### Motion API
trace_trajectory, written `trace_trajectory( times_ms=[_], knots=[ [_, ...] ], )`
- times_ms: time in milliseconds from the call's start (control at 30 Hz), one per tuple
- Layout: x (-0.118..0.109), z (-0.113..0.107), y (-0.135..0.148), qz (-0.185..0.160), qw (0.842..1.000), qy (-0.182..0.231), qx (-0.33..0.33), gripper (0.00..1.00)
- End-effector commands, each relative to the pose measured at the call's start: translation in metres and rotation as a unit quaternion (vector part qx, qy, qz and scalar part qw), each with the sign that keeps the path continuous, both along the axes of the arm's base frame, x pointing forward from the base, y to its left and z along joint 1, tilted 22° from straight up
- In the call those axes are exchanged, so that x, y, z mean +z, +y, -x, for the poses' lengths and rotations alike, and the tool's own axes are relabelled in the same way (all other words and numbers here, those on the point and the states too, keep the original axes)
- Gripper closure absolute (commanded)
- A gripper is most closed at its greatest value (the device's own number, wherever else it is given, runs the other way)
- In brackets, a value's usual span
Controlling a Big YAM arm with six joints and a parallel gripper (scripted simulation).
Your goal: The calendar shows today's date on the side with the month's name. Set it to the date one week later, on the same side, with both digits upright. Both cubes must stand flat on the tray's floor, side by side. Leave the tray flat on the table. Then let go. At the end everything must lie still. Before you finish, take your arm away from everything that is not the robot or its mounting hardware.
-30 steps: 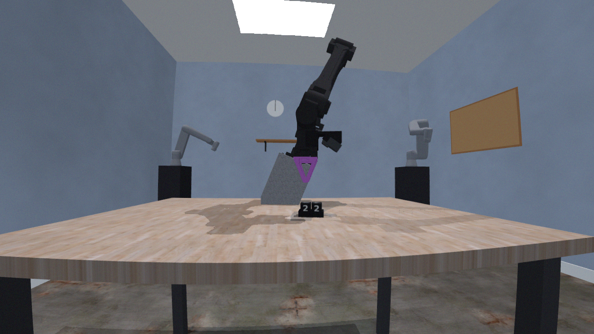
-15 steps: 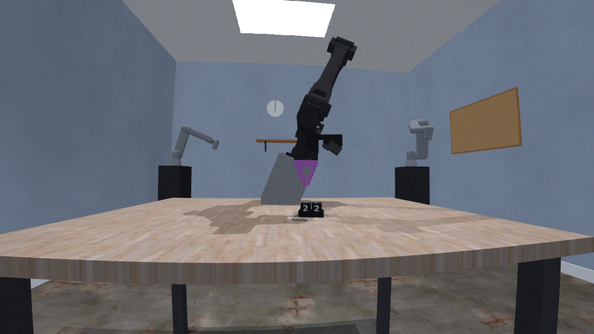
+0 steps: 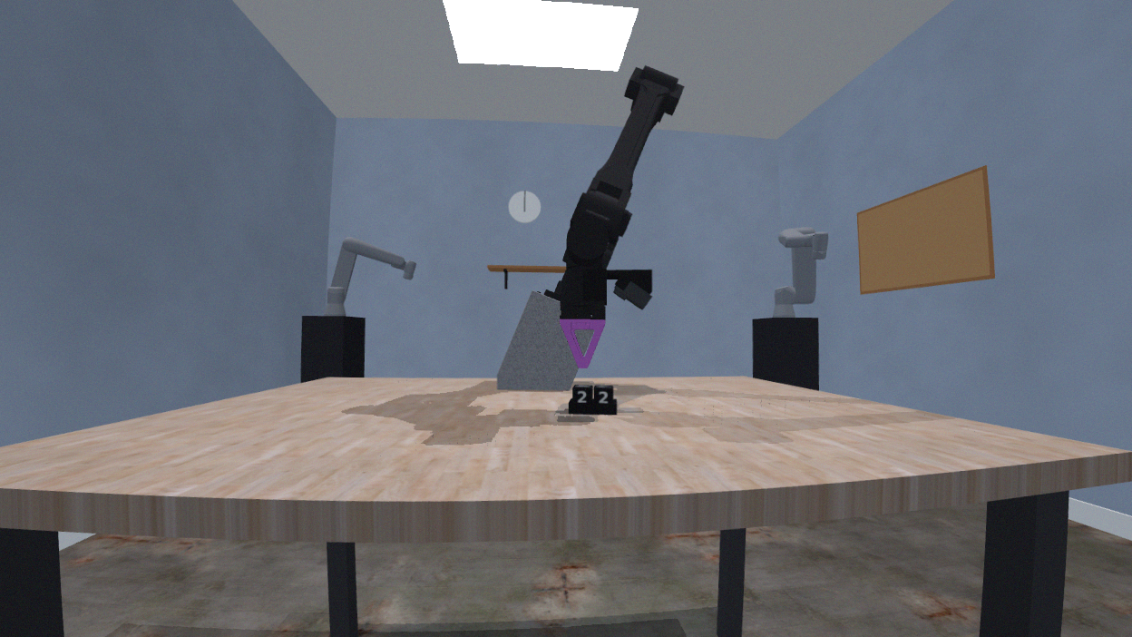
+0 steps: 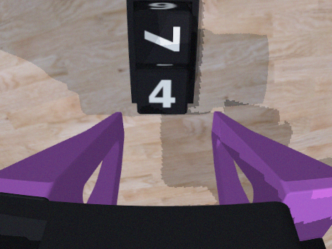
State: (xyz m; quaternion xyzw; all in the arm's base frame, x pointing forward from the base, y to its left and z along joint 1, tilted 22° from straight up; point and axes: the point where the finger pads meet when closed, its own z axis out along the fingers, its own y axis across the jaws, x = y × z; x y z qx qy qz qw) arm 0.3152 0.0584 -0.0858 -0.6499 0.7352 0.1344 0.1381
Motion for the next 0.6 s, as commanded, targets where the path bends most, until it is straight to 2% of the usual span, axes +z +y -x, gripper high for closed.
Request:
trace_trajectory(
  times_ms=[0,567],
  knots=[
    [-0.008,0.004,0.005,-0.002,1.000,0.005,-0.005,0.55],
    [-0.022,0.004,0.009,-0.002,1.000,0.006,-0.007,0.55]
  ],
)
